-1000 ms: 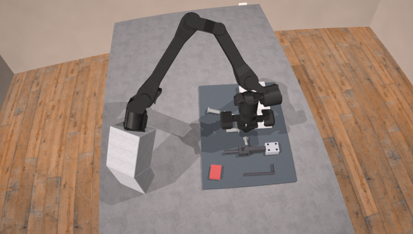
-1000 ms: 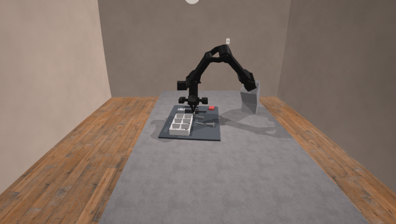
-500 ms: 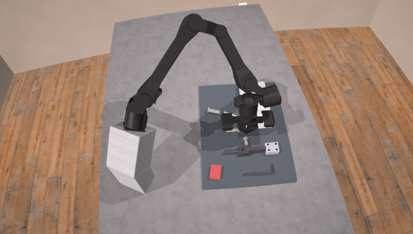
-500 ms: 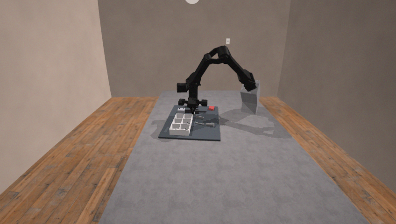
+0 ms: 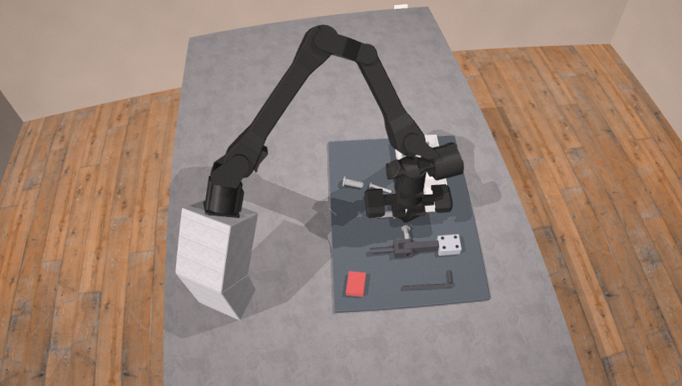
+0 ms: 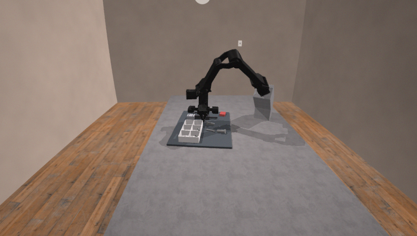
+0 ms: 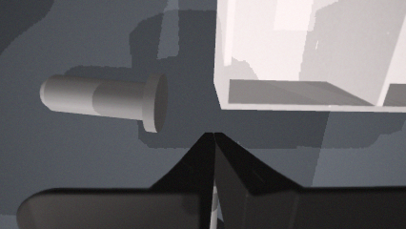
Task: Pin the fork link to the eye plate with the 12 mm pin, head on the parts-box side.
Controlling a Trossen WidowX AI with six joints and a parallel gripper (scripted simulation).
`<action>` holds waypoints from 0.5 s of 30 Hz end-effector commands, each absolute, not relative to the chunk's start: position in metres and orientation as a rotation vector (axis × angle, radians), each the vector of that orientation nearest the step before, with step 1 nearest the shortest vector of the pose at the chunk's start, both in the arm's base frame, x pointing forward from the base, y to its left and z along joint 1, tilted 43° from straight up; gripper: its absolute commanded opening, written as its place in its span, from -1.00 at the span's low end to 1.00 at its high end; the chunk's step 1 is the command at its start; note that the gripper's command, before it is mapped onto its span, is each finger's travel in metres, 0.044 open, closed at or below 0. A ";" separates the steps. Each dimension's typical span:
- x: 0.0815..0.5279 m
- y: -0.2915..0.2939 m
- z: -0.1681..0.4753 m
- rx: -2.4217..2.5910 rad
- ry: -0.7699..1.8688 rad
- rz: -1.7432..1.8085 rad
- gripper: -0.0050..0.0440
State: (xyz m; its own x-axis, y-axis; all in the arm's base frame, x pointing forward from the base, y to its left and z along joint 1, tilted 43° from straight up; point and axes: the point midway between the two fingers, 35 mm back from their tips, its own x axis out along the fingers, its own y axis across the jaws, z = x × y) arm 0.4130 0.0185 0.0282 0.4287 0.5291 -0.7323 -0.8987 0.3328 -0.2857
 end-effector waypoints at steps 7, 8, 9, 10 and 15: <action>0.413 0.019 0.025 -0.741 0.589 1.004 -0.80; 0.413 0.019 0.024 -0.741 0.589 1.004 -0.80; 0.413 0.019 0.024 -0.741 0.589 1.004 -0.80; 0.413 0.019 0.024 -0.741 0.589 1.004 -0.80; 0.413 0.018 0.022 -0.741 0.589 1.004 -0.80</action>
State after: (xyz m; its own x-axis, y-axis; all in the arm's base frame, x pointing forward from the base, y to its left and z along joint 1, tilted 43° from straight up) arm 0.4131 0.0187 0.0266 0.4284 0.5292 -0.7324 -0.8988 0.3326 -0.2854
